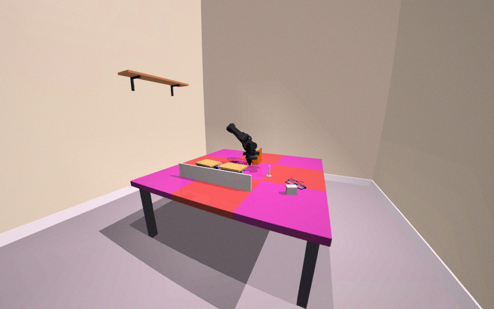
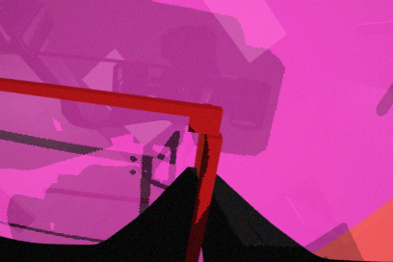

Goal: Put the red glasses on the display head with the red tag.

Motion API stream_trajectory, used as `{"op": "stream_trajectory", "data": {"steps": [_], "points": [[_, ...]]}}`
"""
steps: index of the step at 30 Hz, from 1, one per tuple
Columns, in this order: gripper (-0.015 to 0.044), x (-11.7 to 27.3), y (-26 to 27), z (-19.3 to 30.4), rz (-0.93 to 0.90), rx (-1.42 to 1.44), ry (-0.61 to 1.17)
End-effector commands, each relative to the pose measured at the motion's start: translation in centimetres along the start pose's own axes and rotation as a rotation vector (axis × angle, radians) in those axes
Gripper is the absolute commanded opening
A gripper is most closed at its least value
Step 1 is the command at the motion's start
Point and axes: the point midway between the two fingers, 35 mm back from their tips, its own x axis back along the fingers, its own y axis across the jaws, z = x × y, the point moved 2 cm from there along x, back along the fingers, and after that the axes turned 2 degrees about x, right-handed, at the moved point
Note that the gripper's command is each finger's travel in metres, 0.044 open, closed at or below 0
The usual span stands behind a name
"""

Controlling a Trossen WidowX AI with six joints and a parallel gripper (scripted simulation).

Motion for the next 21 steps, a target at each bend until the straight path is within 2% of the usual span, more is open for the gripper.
{"op": "stream_trajectory", "data": {"steps": [1,21], "points": [[0.0,-0.6,0.2,0.0,-0.007,0.009,0.004],[0.0,-2.4,0.5,-0.1,-0.01,0.008,0.007]]}}
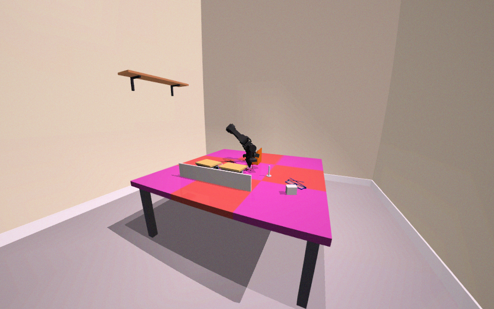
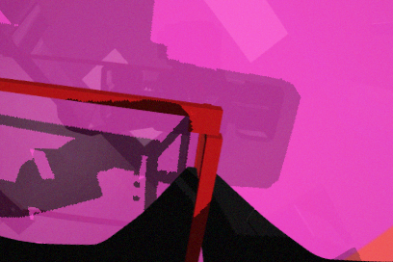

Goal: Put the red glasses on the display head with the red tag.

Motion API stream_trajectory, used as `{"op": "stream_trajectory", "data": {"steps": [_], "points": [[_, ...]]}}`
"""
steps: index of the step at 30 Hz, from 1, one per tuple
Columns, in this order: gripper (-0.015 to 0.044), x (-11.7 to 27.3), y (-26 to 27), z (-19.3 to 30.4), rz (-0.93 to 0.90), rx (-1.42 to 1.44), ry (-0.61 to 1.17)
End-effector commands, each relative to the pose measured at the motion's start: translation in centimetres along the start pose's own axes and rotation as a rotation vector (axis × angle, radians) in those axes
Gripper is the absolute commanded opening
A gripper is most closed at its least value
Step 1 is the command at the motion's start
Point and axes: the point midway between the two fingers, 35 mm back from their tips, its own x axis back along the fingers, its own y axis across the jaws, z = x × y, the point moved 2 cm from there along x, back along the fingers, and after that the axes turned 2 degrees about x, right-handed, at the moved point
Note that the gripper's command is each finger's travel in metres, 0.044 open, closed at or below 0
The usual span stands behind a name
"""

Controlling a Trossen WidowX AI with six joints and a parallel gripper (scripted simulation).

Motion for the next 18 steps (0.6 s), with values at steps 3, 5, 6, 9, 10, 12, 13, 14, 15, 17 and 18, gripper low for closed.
{"op": "stream_trajectory", "data": {"steps": [3,5,6,9,10,12,13,14,15,17,18], "points": [[0.0,-0.76,0.32,-0.06,-0.008,0.009,0.004],[0.0,-0.93,0.35,-0.06,-0.008,0.008,0.005],[0.0,-1.02,0.37,-0.06,-0.008,0.008,0.005],[0.0,-1.28,0.43,-0.07,-0.009,0.008,0.005],[0.0,-1.36,0.45,-0.08,-0.009,0.008,0.006],[0.0,-1.41,0.46,-0.08,-0.009,0.008,0.006],[0.0,-1.41,0.46,-0.08,-0.009,0.008,0.006],[0.0026,-1.1,0.23,-0.03,-0.003,-0.001,0.002],[0.0053,-1.1,0.23,-0.03,-0.003,-0.001,0.002],[0.0105,-1.1,0.23,-0.03,-0.003,-0.001,0.002],[0.0107,-1.1,0.23,-0.03,-0.003,-0.001,0.002]]}}
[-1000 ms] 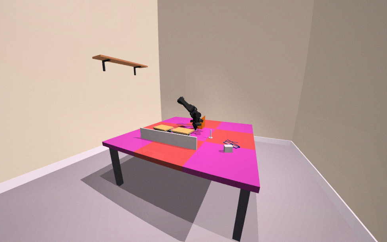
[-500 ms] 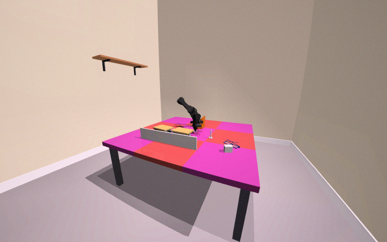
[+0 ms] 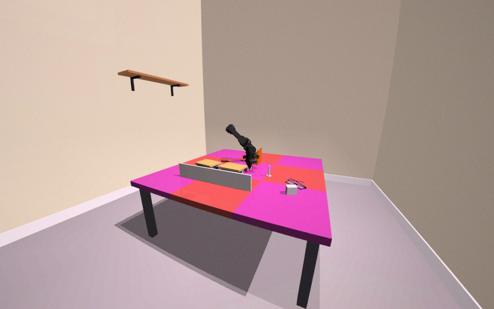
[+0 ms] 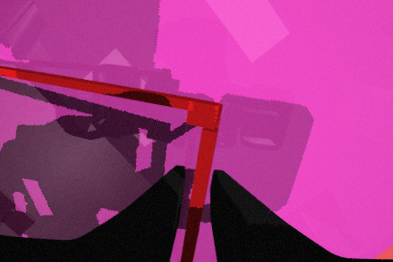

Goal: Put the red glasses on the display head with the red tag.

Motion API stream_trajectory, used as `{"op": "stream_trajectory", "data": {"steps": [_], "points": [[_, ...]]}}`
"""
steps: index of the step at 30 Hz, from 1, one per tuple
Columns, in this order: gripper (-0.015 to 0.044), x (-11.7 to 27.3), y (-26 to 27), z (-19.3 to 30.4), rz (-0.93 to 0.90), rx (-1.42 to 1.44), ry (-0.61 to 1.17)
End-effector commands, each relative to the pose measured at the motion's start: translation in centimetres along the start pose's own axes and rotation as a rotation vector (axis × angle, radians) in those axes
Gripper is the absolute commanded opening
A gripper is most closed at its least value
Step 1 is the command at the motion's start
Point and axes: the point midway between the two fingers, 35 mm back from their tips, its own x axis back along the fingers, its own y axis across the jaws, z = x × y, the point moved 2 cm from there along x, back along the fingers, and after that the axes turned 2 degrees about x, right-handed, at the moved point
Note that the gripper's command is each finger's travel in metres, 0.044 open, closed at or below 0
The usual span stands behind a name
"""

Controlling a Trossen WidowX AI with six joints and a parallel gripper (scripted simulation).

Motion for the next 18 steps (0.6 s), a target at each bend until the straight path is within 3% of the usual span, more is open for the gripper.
{"op": "stream_trajectory", "data": {"steps": [1,18], "points": [[0.0107,0.04,-0.03,0.0,0.001,0.0,0.0],[0.0107,0.41,0.54,-0.04,-0.002,0.004,0.002]]}}
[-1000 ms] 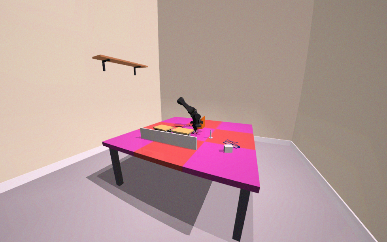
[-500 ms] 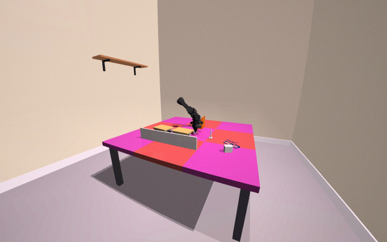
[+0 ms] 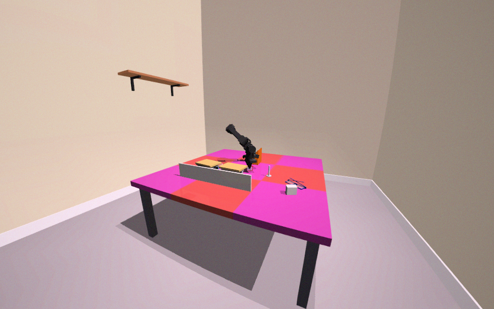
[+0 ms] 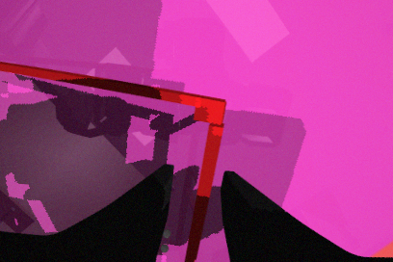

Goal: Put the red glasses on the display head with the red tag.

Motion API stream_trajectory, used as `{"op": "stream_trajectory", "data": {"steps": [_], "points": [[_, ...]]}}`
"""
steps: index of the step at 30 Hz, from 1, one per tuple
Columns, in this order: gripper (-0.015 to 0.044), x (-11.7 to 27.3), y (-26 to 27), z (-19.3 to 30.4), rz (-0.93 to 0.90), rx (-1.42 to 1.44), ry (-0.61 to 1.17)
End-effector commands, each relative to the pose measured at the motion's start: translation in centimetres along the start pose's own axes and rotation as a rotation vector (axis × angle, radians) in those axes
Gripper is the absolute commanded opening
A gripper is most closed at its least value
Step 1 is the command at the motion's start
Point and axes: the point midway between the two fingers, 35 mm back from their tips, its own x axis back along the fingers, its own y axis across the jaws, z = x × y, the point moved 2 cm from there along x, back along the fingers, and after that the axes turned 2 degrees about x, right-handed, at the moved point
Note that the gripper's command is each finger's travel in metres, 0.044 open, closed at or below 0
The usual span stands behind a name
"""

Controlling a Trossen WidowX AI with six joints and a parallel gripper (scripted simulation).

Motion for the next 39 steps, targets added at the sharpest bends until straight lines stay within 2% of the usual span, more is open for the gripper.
{"op": "stream_trajectory", "data": {"steps": [1,16,23,27,31,39], "points": [[0.0107,0.2,0.4,-0.1,-0.003,0.0,0.0],[0.0107,0.8,1.1,-0.2,-0.007,0.005,0.002],[0.0107,5.3,-0.1,-0.2,-0.005,0.005,0.0],[0.0107,5.5,-0.1,-0.2,-0.005,0.005,0.0],[0.02,4.8,0.0,-0.1,-0.002,0.011,0.006],[0.02,5.2,0.5,-0.3,-0.005,0.017,0.001]]}}
